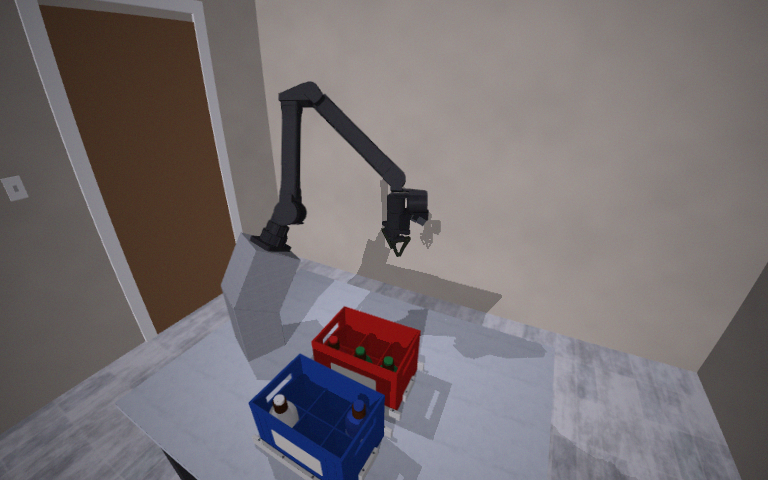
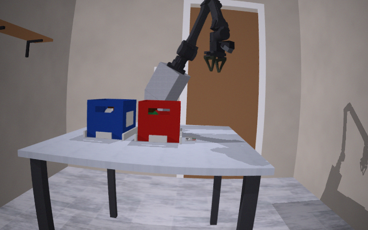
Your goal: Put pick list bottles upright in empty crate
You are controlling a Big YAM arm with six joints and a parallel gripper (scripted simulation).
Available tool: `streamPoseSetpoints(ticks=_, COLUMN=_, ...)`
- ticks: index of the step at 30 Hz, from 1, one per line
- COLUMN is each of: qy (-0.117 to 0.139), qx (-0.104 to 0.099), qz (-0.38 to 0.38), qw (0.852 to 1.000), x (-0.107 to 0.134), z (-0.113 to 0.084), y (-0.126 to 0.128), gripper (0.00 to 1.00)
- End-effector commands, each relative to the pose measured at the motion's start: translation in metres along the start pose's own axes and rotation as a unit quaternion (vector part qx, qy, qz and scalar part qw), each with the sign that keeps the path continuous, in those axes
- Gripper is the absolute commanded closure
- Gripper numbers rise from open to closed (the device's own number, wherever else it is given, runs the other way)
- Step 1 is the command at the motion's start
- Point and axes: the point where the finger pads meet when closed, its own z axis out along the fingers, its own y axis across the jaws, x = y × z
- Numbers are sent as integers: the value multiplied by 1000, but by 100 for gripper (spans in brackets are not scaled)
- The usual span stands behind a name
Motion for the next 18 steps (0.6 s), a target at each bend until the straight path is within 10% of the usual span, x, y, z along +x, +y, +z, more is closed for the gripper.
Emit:
streamPoseSetpoints(ticks=1, qy=-10, qx=4, qz=10, qw=1000, x=-19, z=-15, y=14, gripper=39)
streamPoseSetpoints(ticks=18, qy=-16, qx=1, qz=11, qw=1000, x=-49, z=-42, y=82, gripper=39)
